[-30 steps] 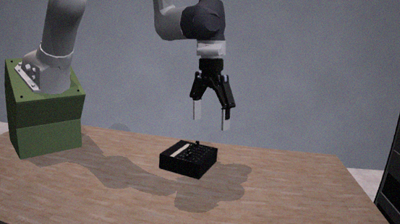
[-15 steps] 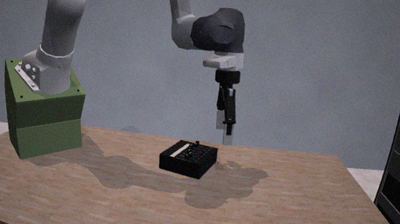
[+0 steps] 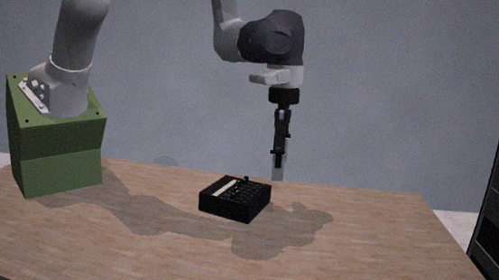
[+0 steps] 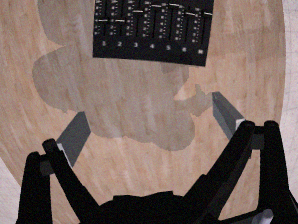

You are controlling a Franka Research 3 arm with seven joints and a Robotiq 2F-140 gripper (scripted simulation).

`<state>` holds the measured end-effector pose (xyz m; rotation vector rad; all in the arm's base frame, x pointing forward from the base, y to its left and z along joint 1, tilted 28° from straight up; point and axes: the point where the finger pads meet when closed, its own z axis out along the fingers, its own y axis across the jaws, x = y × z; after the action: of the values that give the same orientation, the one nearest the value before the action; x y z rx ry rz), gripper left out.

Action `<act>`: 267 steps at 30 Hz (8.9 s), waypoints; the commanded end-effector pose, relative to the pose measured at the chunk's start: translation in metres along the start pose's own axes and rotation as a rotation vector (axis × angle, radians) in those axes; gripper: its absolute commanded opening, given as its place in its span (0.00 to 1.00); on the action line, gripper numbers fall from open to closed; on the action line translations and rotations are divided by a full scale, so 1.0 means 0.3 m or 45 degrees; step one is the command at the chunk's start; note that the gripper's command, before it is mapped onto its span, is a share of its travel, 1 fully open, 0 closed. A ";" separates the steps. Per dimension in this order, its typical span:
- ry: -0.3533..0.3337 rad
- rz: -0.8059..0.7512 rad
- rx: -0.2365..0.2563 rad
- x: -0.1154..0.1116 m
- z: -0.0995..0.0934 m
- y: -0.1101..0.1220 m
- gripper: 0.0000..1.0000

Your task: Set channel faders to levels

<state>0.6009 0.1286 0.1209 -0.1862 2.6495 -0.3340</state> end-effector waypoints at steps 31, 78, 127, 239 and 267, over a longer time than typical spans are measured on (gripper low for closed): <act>-0.026 0.108 0.015 0.002 0.003 0.003 1.00; -0.025 -1.496 -0.010 0.365 -0.182 0.095 1.00; -0.039 -3.405 0.040 0.445 0.022 0.037 0.00; 0.032 -3.684 -0.078 0.446 0.101 0.037 0.00; 0.032 -3.684 -0.078 0.445 0.101 0.038 0.00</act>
<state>0.4955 0.1077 0.0352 -3.2544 0.1951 -0.7549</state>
